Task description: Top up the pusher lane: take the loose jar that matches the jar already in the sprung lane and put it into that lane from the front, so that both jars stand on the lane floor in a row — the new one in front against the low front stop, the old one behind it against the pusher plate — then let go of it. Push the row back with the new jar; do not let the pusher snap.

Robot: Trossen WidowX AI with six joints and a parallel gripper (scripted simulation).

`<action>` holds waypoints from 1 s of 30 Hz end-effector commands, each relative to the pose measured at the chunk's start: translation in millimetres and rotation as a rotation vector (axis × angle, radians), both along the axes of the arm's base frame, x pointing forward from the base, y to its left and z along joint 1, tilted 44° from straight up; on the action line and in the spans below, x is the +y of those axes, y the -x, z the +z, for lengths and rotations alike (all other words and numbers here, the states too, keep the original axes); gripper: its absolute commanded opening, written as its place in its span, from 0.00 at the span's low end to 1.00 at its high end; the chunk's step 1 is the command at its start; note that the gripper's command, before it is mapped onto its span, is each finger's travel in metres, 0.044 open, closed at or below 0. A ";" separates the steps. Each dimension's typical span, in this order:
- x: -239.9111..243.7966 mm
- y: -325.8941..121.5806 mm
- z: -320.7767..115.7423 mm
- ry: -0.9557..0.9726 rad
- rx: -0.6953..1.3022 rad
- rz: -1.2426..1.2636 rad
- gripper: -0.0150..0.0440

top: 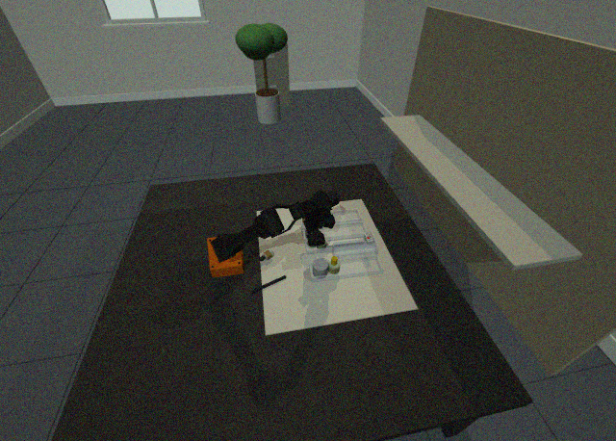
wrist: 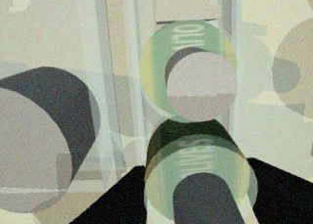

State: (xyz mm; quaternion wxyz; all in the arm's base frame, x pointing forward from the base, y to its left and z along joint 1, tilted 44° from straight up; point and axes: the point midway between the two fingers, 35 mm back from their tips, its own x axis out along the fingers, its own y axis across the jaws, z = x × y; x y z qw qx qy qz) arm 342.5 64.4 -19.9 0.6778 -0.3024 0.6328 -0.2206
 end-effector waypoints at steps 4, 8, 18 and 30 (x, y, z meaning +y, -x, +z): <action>2.2 -8.2 3.2 -0.001 -0.027 0.007 0.25; 2.2 -8.5 3.2 -0.001 -0.027 0.007 0.25; 0.6 -8.9 1.4 -0.001 -0.027 0.007 0.25; -1.7 -9.3 -1.0 -0.001 -0.027 0.007 0.25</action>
